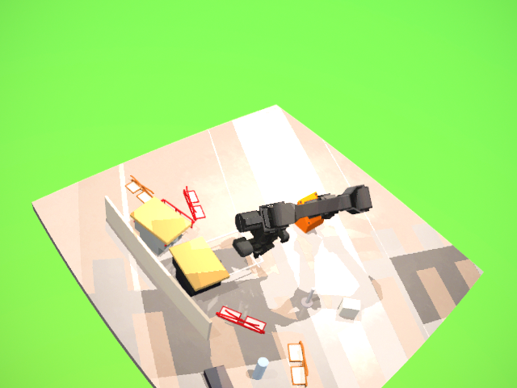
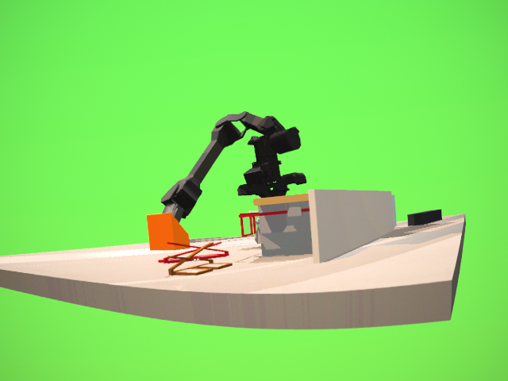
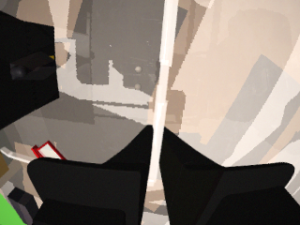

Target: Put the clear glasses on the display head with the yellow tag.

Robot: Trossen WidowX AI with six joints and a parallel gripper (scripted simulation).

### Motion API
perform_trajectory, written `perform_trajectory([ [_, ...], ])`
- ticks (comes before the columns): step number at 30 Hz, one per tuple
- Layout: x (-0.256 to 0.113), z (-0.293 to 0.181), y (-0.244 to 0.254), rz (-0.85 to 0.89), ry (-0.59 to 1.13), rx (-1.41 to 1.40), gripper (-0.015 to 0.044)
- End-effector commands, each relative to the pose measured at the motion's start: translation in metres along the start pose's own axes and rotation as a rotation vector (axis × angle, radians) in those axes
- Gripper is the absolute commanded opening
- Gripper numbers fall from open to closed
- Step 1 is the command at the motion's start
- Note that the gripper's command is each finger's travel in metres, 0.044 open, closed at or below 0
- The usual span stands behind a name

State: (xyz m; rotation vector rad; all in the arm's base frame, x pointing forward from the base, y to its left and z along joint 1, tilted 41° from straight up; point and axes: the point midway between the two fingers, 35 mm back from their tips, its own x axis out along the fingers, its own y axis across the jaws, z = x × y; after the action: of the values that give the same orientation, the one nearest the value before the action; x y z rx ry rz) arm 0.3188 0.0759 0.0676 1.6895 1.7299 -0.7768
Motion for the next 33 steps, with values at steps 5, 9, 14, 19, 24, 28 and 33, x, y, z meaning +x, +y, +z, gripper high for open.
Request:
perform_trajectory([
  [5, 0.001, 0.000, 0.012, -0.001, 0.004, 0.004, 0.0000],
  [9, 0.001, 0.000, 0.018, 0.000, 0.005, 0.003, 0.0000],
  [14, 0.002, -0.001, 0.024, 0.000, 0.005, 0.003, 0.0000],
  [19, 0.002, -0.001, 0.031, 0.000, 0.005, 0.003, 0.0000],
  [24, 0.002, -0.001, 0.038, 0.001, 0.005, 0.002, 0.0000],
  [28, 0.002, -0.001, 0.044, 0.001, 0.005, 0.002, 0.0000],
  [33, 0.003, -0.001, 0.050, 0.002, 0.005, 0.002, 0.0000],
])
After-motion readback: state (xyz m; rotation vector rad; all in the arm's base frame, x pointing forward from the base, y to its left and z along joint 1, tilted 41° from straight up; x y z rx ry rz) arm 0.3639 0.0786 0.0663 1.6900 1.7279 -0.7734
